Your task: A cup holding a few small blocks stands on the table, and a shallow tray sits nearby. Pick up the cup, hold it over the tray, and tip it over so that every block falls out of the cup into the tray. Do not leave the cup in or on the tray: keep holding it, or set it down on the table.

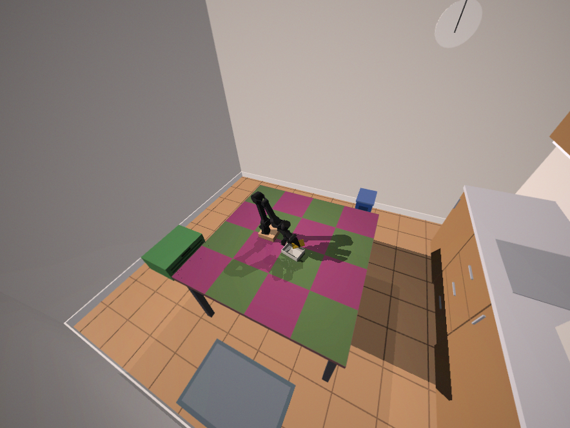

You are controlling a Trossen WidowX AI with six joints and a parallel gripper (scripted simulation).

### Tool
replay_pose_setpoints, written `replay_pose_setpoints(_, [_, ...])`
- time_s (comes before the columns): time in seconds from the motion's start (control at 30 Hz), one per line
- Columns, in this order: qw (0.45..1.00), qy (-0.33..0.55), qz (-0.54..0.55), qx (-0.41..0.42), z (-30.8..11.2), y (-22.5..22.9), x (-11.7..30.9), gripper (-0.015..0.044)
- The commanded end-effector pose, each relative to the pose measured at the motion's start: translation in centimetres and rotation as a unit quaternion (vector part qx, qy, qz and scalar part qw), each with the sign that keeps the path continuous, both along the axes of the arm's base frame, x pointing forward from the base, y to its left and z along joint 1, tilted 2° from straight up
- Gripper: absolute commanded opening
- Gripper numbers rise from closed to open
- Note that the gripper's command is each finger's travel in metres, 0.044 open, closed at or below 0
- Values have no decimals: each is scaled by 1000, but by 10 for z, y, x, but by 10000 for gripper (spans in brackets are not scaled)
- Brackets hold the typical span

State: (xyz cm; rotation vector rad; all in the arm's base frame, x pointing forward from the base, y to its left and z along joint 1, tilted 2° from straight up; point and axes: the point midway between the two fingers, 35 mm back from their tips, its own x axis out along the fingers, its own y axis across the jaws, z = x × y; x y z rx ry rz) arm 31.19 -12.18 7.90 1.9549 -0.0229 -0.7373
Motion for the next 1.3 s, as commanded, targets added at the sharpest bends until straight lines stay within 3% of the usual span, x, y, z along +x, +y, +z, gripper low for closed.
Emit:
replay_pose_setpoints(0.0, [999,-17,-22,35,1,-1,1,0])
replay_pose_setpoints(0.63, [968,-83,-121,202,1,-1,3,0])
replay_pose_setpoints(1.27, [896,-146,-215,360,1,-1,4,0])
